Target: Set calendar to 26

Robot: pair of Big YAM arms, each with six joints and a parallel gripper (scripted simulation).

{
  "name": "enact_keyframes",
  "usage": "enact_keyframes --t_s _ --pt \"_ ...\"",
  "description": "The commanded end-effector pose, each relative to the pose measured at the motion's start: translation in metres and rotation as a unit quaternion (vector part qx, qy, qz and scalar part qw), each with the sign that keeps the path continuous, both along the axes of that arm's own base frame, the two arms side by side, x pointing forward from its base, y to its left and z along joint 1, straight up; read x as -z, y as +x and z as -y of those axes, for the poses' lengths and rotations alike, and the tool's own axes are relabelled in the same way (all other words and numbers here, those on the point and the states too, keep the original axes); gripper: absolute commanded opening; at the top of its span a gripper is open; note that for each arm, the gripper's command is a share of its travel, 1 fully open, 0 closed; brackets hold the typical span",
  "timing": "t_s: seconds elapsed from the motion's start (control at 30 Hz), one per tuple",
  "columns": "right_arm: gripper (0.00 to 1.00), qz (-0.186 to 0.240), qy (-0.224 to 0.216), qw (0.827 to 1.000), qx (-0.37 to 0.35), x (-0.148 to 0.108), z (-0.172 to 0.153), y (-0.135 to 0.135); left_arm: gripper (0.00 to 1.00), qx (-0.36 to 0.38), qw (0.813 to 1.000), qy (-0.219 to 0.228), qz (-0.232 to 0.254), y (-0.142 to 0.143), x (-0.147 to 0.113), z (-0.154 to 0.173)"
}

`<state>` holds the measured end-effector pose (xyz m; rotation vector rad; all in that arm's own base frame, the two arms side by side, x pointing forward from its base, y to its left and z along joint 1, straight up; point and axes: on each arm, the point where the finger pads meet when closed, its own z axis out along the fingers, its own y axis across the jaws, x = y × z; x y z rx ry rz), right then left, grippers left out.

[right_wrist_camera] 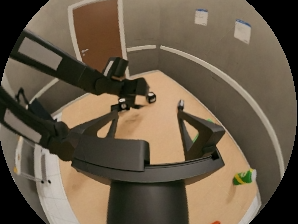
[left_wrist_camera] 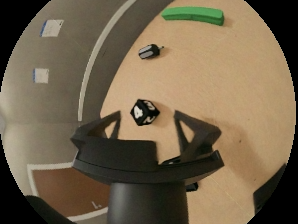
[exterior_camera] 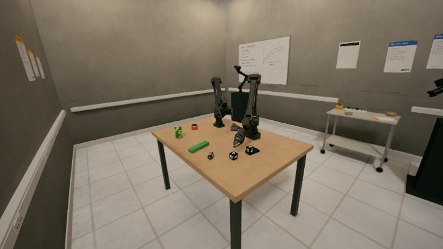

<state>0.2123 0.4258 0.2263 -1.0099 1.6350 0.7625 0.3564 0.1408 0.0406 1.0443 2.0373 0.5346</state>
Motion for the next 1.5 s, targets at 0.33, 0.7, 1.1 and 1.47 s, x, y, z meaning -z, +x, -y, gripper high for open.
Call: enact_keyframes --t_s 0.33,0.7,1.1,1.47 --pt "1.00 0.002 0.003 1.000 -0.001 -0.005 -0.002 0.000 0.69 -0.179 0.959 -0.140 -0.170 -0.014 0.011 -0.039" --pt "1.00 0.002 0.003 1.000 -0.001 -0.005 -0.002 0.000 0.69 -0.319 0.870 -0.191 -0.324 -0.059 -0.005 -0.055" --pt "1.00 0.002 0.003 1.000 -0.001 -0.005 -0.002 0.000 0.69 -0.360 0.822 -0.186 -0.400 -0.107 0.002 -0.060" --pt "1.00 0.002 0.003 1.000 -0.001 -0.005 -0.002 0.000 0.69 -0.363 0.823 -0.187 -0.395 -0.099 0.016 -0.063"
